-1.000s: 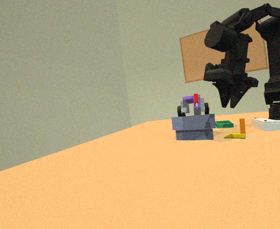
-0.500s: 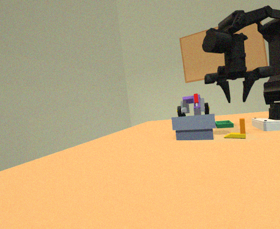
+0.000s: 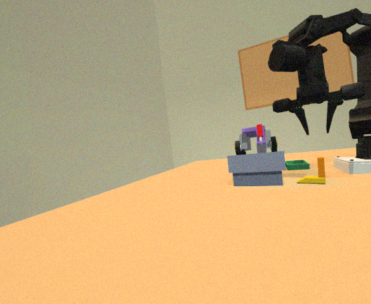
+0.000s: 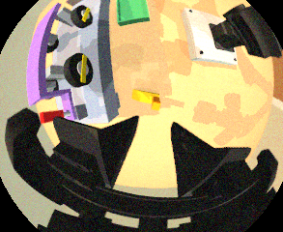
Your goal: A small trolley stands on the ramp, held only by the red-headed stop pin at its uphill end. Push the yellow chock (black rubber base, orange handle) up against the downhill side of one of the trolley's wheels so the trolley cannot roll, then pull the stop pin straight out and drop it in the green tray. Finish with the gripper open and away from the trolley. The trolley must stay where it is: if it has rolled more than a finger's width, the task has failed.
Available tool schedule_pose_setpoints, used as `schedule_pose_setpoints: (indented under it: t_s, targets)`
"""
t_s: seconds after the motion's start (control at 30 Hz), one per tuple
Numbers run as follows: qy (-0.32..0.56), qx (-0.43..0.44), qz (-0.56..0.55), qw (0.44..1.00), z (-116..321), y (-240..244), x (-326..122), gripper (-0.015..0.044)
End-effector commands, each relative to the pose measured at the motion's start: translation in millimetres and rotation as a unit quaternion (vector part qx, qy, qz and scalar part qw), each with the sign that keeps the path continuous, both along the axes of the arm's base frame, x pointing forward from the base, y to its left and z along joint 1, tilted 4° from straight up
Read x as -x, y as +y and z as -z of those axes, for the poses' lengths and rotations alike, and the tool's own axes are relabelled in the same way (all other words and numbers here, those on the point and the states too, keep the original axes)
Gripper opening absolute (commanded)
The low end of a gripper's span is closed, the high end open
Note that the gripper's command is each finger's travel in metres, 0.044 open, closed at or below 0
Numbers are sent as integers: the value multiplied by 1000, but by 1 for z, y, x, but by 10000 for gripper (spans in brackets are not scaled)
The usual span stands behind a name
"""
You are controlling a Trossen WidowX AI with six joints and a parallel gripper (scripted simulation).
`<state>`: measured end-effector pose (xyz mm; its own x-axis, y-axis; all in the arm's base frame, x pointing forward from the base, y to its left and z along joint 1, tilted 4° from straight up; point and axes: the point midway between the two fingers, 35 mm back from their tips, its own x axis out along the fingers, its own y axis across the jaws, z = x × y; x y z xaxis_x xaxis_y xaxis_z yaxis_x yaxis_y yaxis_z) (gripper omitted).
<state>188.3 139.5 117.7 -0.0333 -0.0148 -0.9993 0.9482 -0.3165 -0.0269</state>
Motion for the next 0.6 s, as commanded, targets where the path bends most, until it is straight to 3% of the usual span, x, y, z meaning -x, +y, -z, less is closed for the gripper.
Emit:
schedule_pose_setpoints:
  t_s: [0.0,0.57]
  targets:
    - [3,-2,6,1000,10,0,1,190]
    - [4,-2,6,1000,45,0,3,190]
